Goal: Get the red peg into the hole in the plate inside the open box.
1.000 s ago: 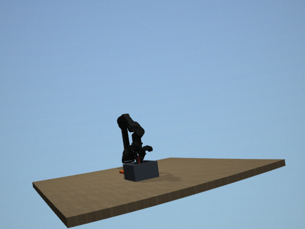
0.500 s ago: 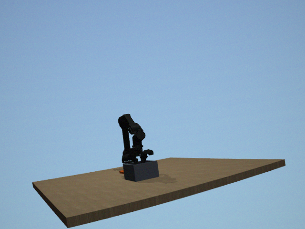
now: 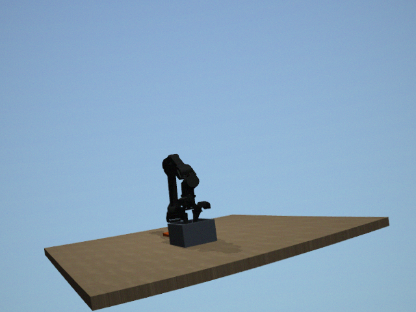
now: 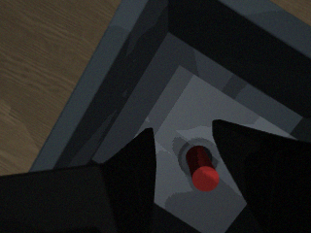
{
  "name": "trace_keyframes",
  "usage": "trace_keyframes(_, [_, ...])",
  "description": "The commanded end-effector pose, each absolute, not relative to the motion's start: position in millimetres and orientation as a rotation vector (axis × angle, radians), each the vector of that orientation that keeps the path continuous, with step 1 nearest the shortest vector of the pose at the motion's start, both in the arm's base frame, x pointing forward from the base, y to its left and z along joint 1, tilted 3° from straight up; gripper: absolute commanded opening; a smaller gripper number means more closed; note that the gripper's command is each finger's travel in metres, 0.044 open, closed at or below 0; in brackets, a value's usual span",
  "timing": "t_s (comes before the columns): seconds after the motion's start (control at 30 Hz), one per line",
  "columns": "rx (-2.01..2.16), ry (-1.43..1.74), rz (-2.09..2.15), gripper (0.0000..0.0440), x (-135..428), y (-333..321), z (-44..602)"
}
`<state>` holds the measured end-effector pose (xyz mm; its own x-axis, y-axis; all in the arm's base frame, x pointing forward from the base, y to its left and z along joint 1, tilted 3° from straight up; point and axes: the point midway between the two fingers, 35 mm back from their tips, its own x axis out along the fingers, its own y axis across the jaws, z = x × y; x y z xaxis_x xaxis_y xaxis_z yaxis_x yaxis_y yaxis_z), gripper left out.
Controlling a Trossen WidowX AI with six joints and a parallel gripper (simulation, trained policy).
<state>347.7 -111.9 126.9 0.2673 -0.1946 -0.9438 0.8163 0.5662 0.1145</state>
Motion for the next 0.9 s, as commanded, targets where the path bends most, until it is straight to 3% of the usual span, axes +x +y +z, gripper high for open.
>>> trace_keyframes(0.0, [0.667,1.114,-0.751,0.0171,353,-117,128])
trace_keyframes(0.87, [0.602,1.199,-0.763,0.0189,361,-149,129])
